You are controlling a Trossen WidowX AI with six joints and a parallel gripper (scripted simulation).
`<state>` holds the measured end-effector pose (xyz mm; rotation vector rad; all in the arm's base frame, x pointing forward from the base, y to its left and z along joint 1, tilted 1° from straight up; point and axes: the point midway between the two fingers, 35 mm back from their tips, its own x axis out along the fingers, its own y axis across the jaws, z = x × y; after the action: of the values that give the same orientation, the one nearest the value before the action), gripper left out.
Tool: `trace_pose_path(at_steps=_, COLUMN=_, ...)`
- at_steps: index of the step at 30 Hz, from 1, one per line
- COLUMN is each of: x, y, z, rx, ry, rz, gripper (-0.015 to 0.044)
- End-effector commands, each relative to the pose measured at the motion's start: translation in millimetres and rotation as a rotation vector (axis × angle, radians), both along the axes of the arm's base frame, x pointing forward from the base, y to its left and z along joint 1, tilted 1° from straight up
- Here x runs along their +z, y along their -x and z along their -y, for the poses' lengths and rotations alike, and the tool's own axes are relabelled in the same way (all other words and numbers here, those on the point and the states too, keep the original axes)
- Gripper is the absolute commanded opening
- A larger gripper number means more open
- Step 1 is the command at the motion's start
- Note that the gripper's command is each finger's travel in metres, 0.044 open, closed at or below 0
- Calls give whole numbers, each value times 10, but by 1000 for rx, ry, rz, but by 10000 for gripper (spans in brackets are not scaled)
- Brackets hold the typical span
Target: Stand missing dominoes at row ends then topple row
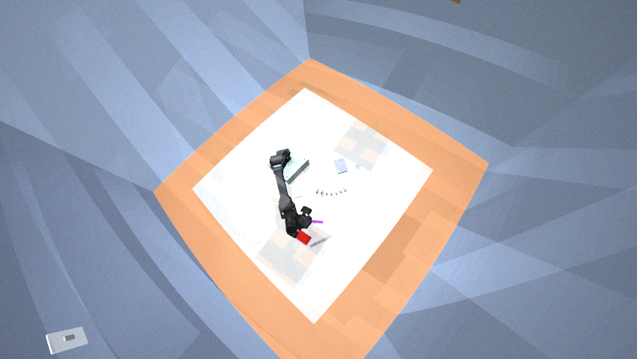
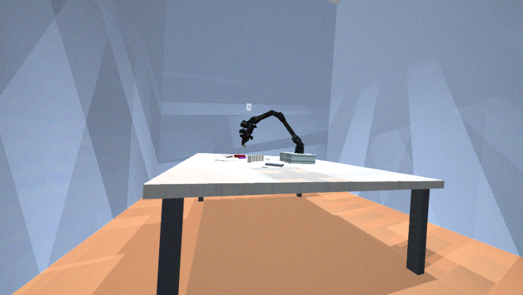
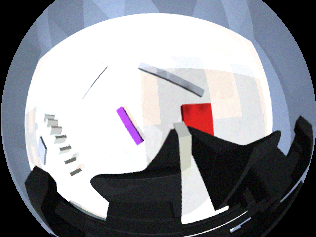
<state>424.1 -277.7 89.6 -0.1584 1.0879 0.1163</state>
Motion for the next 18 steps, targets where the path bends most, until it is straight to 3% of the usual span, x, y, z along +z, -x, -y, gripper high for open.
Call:
trace_pose_path(at_steps=1, x=-55, y=-72, z=82, rx=-39, ry=-33, rz=93, gripper=28)
trace_pose_path(at_steps=18, x=-110, y=-216, z=307, rx=-94, ry=-146, rz=451, gripper=28)
